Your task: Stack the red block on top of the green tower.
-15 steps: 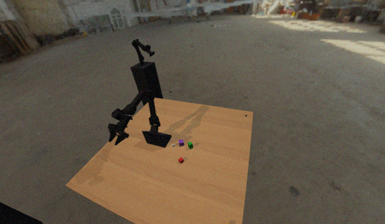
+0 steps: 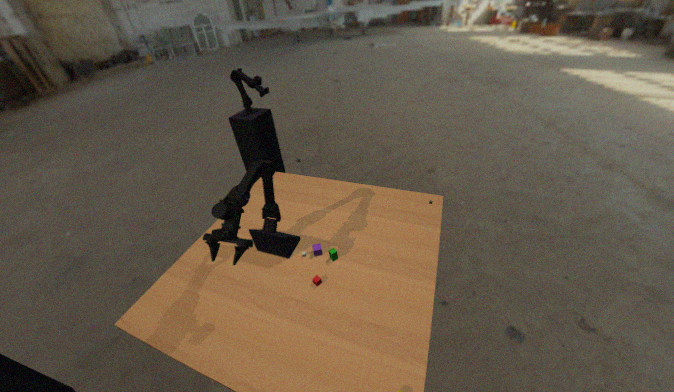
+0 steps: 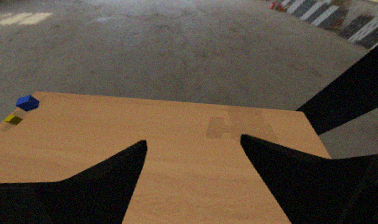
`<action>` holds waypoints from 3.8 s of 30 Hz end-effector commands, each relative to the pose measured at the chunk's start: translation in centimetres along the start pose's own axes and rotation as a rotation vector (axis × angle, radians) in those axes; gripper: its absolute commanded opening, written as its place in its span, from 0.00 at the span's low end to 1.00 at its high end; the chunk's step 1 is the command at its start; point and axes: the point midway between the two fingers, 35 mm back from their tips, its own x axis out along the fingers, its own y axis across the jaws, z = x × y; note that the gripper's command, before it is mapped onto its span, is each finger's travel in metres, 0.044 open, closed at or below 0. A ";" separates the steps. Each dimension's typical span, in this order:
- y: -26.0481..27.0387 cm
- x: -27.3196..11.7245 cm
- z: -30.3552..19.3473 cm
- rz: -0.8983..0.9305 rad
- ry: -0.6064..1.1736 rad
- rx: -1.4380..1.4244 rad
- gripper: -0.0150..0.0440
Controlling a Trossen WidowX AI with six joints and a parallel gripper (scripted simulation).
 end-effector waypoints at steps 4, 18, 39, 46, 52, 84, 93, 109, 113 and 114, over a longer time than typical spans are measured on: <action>8.8 1.7 -3.2 0.138 0.186 -0.260 1.00; 22.3 1.8 -12.3 0.344 0.512 -0.666 1.00; 29.7 0.0 -22.7 0.488 0.816 -0.920 1.00; 29.7 1.5 -24.5 0.489 0.817 -0.920 1.00; 29.7 2.8 -26.4 0.490 0.818 -0.920 1.00; 29.7 5.2 -29.5 0.491 0.819 -0.919 1.00; 29.7 5.2 -29.5 0.491 0.819 -0.919 1.00; 29.7 5.1 -29.4 0.491 0.819 -0.919 0.64; 29.7 5.1 -29.4 0.491 0.819 -0.919 0.47; 29.7 5.1 -29.4 0.491 0.819 -0.919 0.42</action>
